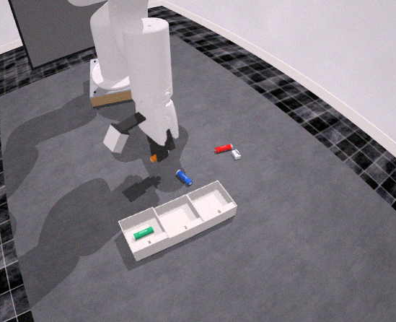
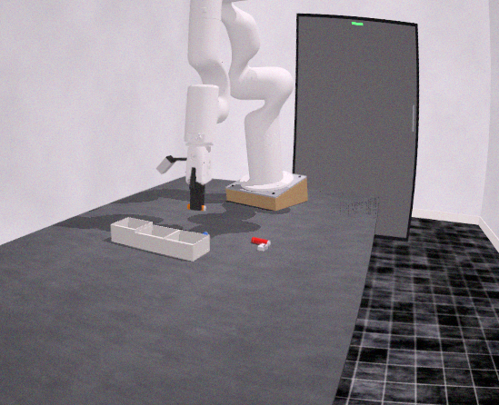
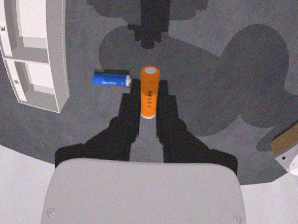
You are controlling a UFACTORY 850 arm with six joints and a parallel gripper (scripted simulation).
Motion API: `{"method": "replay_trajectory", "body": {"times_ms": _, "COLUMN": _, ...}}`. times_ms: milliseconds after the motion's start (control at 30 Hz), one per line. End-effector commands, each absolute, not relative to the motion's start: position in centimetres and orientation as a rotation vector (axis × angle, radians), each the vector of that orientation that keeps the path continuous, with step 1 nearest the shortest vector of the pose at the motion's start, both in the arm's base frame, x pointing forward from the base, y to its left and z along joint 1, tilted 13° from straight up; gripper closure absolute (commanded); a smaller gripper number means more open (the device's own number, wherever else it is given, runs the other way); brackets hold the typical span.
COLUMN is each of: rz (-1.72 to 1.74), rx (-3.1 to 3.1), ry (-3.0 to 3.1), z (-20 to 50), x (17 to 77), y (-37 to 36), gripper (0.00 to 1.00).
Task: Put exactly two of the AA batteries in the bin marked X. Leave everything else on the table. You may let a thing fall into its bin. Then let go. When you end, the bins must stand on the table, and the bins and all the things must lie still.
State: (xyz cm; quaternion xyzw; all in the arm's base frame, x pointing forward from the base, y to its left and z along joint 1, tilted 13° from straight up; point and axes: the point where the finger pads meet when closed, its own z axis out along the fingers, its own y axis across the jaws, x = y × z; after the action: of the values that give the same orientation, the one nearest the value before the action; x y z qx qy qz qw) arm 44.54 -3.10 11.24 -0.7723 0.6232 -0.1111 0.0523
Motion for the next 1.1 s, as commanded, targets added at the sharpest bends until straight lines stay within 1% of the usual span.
{"method": "replay_trajectory", "body": {"times_ms": 0, "rz": -0.309, "rx": -2.364, "ry": 1.908, "z": 11.7, "x": 44.5, "y": -3.1, "gripper": 1.00}}
{"method": "replay_trajectory", "body": {"times_ms": 267, "rz": -0.290, "rx": -2.123, "ry": 2.144, "z": 12.3, "x": 46.8, "y": -4.9, "gripper": 1.00}}
{"method": "replay_trajectory", "body": {"times_ms": 1067, "rz": -0.291, "rx": -2.123, "ry": 2.144, "z": 15.0, "x": 56.9, "y": -13.0, "gripper": 1.00}}
